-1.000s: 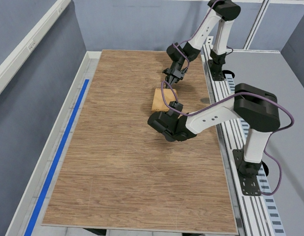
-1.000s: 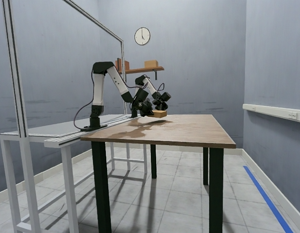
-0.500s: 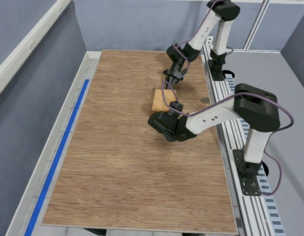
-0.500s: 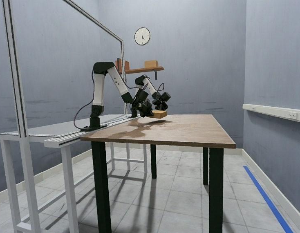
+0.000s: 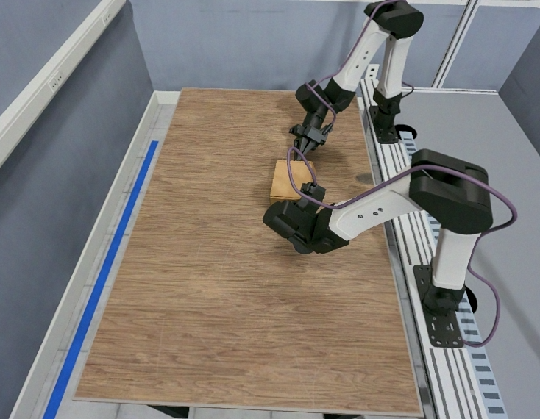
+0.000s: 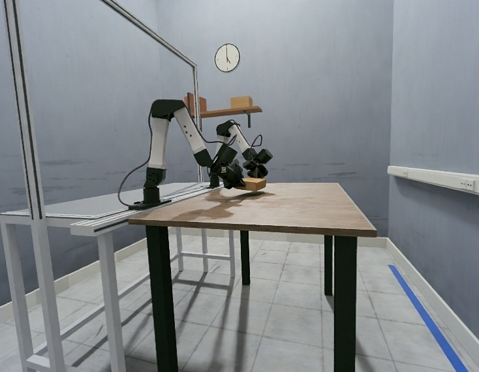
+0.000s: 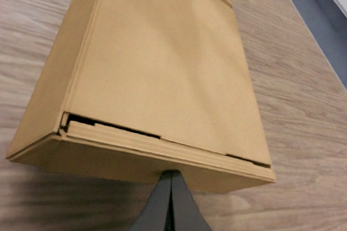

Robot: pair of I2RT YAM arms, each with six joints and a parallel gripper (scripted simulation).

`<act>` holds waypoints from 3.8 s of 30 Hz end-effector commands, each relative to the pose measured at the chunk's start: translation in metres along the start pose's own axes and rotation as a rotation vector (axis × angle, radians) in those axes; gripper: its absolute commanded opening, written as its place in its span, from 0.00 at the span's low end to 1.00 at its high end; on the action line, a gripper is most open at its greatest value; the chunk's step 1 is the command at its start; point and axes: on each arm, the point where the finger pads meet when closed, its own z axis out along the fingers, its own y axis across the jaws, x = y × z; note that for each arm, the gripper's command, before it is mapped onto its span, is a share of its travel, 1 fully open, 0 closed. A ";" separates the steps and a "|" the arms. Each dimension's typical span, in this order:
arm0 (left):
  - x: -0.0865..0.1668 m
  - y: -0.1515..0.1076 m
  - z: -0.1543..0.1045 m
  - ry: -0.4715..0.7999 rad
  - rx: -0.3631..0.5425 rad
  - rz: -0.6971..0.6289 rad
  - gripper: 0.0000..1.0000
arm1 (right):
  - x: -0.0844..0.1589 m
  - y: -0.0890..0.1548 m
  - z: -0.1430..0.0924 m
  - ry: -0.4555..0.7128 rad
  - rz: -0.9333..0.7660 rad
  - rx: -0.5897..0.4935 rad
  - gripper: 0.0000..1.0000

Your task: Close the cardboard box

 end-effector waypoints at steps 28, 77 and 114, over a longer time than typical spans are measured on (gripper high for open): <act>0.007 -0.018 0.020 -0.043 0.024 0.020 0.01 | 0.006 0.015 0.011 -0.031 -0.017 -0.014 0.01; 0.010 -0.019 0.022 -0.043 0.022 0.023 0.01 | 0.010 0.018 0.013 -0.030 -0.016 -0.016 0.01; 0.017 -0.020 0.026 -0.039 0.011 0.012 0.01 | 0.012 0.005 0.022 -0.051 -0.048 0.000 0.01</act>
